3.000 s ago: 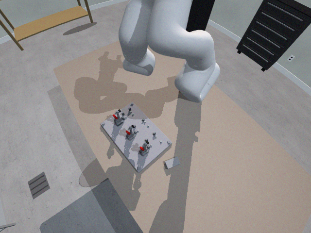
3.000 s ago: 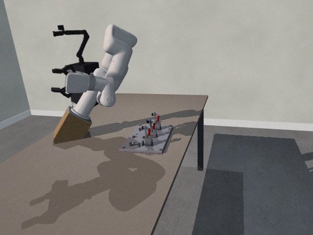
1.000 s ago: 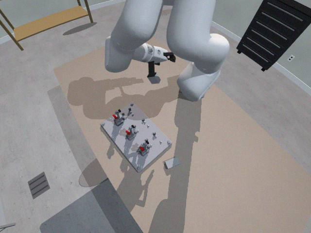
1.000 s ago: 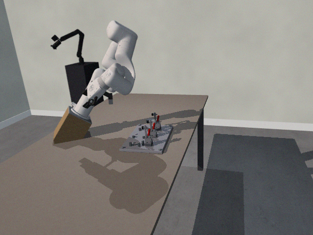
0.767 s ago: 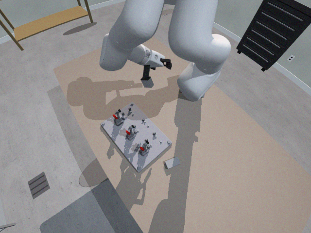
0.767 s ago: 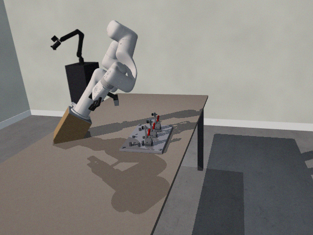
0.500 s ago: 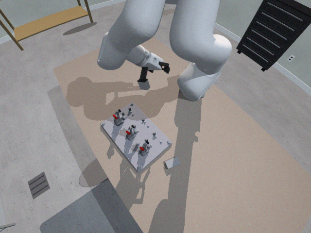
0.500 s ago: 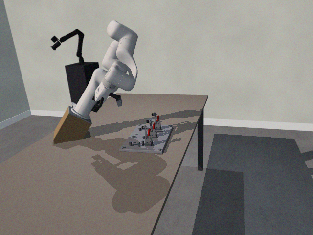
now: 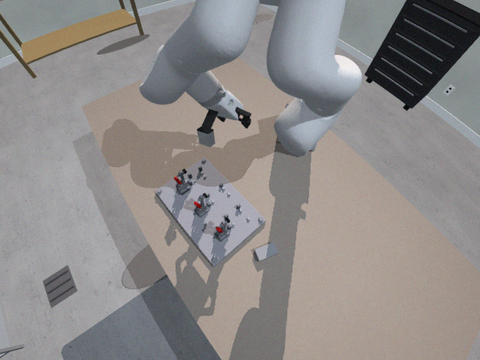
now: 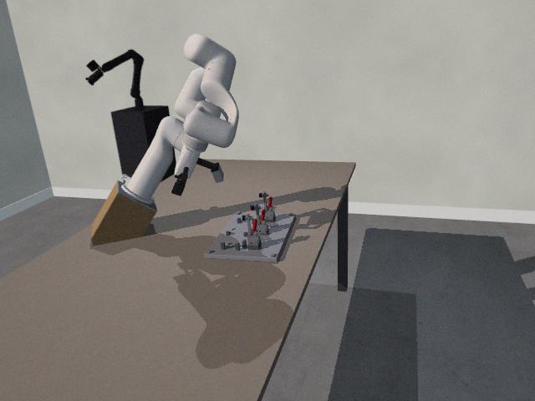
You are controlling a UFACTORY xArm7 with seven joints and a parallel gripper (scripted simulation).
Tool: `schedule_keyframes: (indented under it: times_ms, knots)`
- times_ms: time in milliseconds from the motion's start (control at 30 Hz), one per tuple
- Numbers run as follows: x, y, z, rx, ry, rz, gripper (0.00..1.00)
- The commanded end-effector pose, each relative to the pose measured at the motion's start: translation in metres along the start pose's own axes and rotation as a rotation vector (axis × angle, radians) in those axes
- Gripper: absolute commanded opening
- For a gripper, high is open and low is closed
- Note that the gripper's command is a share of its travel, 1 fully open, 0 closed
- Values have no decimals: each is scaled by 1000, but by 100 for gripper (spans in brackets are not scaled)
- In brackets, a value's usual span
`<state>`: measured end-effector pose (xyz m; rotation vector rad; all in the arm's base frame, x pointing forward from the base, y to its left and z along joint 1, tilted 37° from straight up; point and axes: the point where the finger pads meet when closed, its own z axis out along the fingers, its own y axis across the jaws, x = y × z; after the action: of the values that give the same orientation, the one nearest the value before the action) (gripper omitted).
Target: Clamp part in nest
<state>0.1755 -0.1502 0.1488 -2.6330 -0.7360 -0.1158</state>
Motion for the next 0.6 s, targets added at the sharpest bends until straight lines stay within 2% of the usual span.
schedule_keyframes:
  times_ms: [0,67,133,433,500,567]
  knots:
    - [2,0,0,-4,8,8,100]
    - [2,0,0,-4,8,8,100]
    - [32,11,-10,-48,112,85,100]
    - [32,11,-10,-48,112,85,100]
    - [58,22,-22,-85,206,151,100]
    - [58,22,-22,-85,206,151,100]
